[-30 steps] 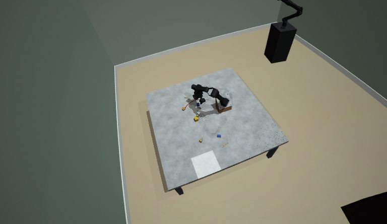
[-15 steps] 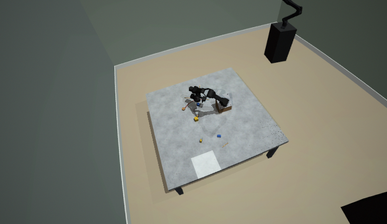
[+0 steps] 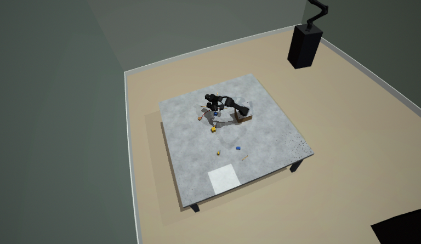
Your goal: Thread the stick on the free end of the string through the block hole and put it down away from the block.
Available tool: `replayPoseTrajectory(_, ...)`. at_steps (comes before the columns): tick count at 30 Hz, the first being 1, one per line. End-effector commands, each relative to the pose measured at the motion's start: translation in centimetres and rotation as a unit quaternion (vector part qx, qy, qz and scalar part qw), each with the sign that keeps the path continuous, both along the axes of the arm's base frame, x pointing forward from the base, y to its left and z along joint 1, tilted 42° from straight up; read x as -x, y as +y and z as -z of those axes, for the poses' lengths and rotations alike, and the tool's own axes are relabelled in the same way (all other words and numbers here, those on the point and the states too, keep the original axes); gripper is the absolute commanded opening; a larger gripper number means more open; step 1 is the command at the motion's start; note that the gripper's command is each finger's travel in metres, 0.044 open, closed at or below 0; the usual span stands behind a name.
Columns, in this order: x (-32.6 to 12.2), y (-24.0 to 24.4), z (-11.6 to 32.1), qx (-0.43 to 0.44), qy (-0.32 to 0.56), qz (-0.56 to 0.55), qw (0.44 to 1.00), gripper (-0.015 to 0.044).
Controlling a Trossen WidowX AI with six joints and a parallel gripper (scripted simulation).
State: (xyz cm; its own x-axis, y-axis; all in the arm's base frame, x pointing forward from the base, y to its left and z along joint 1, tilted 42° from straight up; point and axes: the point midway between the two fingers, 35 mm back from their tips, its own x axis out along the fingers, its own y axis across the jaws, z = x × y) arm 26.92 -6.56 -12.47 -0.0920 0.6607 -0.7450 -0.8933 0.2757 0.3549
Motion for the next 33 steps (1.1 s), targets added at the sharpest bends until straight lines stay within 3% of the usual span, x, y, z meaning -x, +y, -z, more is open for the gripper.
replayPoseTrajectory(1, 0.0, 0.01, -0.01, 0.002, -0.003, -0.003, 1.0, 0.0414)
replayPoseTrajectory(8, 0.0, 0.01, -0.01, 0.002, -0.003, -0.003, 1.0, 0.0241)
replayPoseTrajectory(19, -0.01, 0.05, -0.03, 0.001, -0.001, -0.001, 1.0, 0.0241)
replayPoseTrajectory(28, -0.01, 0.06, -0.03, 0.001, -0.001, -0.001, 1.0, 0.0005)
replayPoseTrajectory(33, -0.01, 0.06, -0.03, 0.001, -0.001, -0.001, 1.0, 0.0)
